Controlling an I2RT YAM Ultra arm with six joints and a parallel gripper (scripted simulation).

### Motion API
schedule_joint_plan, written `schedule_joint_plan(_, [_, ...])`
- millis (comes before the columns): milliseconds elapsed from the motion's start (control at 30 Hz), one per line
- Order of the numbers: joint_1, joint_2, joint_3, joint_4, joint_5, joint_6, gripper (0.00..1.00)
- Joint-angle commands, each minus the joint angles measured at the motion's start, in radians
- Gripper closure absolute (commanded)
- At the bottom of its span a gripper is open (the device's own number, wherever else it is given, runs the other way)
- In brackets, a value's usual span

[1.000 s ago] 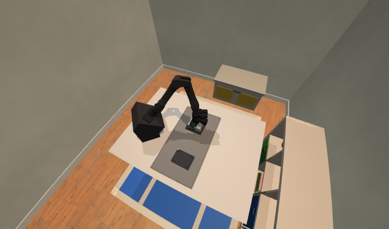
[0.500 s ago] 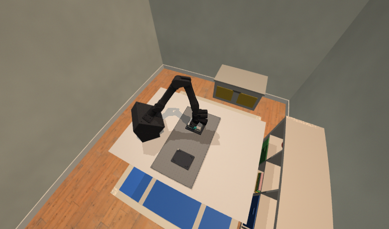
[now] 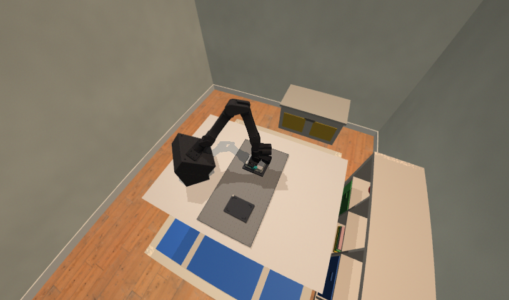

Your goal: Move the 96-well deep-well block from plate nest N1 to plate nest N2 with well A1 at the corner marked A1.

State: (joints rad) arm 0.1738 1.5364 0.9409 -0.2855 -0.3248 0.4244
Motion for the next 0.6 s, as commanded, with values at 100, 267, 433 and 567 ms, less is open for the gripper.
schedule_joint_plan(100, [0.0,-0.004,0.001,0.009,0.004,0.002,1.0])
schedule_joint_plan(267, [0.0,-0.001,0.0,0.012,0.004,0.002,1.0])
schedule_joint_plan(433, [0.001,0.0,0.0,0.014,0.005,0.003,1.0])
schedule_joint_plan(567, [0.002,0.002,0.0,0.016,0.005,0.003,1.0])
